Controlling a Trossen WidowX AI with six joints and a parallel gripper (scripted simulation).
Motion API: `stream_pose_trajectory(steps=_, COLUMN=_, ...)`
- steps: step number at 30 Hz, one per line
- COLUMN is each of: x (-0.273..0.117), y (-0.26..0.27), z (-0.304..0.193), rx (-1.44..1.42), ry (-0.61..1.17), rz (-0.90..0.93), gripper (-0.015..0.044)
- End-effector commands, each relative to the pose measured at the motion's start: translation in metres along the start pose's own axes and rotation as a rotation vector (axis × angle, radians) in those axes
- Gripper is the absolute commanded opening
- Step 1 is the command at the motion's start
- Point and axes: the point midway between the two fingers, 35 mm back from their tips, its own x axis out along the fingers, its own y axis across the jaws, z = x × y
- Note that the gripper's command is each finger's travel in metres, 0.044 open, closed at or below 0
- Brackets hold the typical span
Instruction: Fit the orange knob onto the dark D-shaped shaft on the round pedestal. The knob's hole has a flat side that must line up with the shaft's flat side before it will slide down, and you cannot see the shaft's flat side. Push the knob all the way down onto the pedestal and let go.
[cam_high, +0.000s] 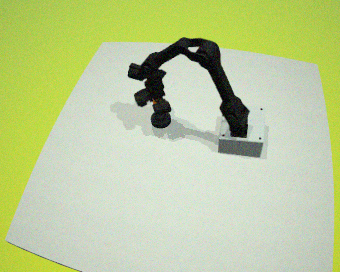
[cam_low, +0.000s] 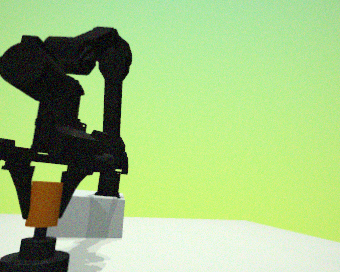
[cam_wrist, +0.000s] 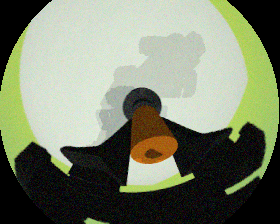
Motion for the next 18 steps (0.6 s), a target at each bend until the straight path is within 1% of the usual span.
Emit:
stream_pose_trajectory(steps=1, x=-0.0007, y=0.0006, z=-0.0002, rx=-0.004, ry=0.000, rz=0.002, gripper=0.0000)
stream_pose_trajectory(steps=7, x=-0.0050, y=0.0001, z=0.0002, rx=-0.012, ry=0.000, rz=0.002, gripper=0.0000)
stream_pose_trajectory(steps=13, x=-0.0030, y=-0.0016, z=0.0015, rx=-0.203, ry=0.000, rz=0.002, gripper=0.0000)
stream_pose_trajectory(steps=18, x=-0.0010, y=-0.0016, z=0.0015, rx=-0.213, ry=0.000, rz=0.002, gripper=0.0000)
